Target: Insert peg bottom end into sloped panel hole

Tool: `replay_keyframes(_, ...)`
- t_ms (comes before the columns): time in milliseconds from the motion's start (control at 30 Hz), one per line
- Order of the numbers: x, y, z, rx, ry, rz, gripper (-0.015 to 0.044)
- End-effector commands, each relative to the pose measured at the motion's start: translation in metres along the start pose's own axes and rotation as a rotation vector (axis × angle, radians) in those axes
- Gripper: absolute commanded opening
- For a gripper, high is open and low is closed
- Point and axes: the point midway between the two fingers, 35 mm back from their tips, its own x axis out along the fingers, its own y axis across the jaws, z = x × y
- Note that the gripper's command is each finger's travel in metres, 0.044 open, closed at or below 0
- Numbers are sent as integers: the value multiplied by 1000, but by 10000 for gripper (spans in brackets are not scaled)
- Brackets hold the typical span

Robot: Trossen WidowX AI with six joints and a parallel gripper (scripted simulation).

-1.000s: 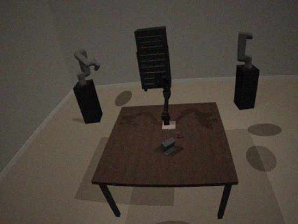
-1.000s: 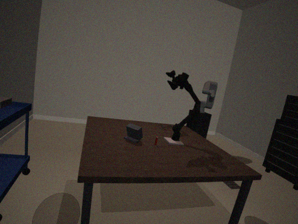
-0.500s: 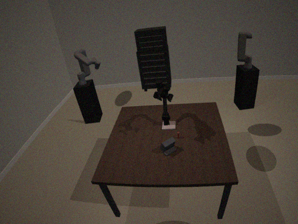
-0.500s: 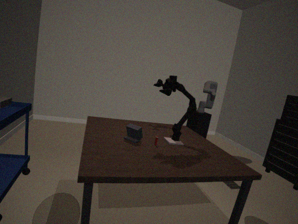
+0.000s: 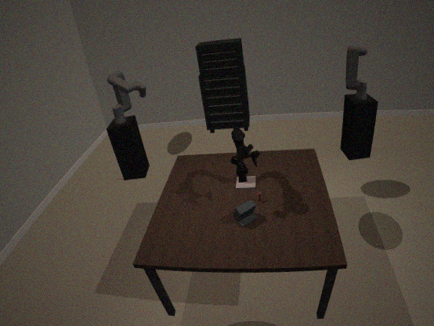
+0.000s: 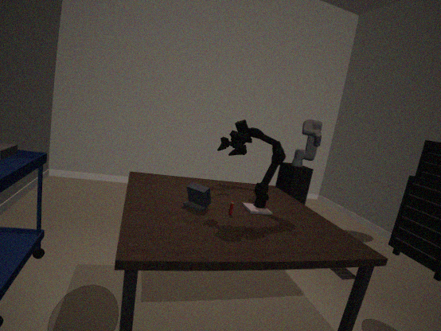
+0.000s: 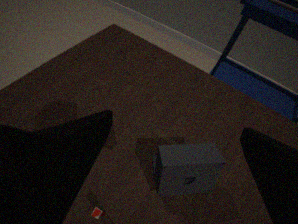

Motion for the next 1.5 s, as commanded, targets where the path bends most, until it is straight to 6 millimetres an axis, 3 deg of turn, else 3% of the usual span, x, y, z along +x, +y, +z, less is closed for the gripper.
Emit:
replay_keyframes(0,20,9,-20,64,99,23,440)
replay_keyframes(467,78,58,-110,279,534,51,440)
replay_keyframes(967,92,101,-204,373,974,-87,440)
replay_keyframes(1467,100,104,-221,375,1006,-105,440)
